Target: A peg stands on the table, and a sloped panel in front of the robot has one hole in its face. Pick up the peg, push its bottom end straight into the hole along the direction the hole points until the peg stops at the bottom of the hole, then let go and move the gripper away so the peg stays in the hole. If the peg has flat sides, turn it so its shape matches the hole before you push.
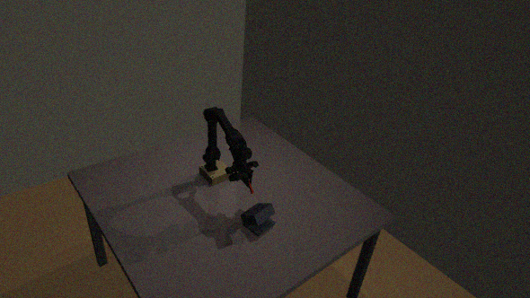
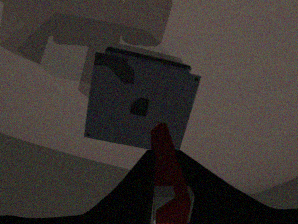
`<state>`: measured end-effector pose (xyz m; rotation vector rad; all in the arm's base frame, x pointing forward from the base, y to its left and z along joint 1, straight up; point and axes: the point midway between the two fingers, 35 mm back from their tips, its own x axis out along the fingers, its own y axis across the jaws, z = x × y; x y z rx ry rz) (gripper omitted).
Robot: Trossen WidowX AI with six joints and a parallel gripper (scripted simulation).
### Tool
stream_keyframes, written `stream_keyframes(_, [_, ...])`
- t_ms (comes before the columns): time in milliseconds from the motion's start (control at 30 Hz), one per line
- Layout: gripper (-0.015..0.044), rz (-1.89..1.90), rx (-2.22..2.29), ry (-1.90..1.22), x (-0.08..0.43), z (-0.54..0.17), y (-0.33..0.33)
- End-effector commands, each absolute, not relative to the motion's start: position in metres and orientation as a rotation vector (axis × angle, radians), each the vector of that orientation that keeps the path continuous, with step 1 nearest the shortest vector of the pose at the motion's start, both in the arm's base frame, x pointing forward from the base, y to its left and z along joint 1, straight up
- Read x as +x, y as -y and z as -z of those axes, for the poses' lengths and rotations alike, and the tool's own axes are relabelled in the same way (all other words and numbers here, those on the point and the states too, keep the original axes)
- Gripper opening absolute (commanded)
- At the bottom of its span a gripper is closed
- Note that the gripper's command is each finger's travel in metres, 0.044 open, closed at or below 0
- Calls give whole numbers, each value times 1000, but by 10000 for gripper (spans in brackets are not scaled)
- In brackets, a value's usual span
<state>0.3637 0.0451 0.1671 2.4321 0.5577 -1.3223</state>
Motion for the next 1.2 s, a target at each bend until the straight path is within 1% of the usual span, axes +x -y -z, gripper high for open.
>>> stream_keyframes(0, [0,1340,2455,-546,367,-161,-44])
stream_keyframes(667, [0,1379,2603,-441,393,-129,-41])
stream_keyframes(1167, [0,1380,2614,-434,399,-121,-42])
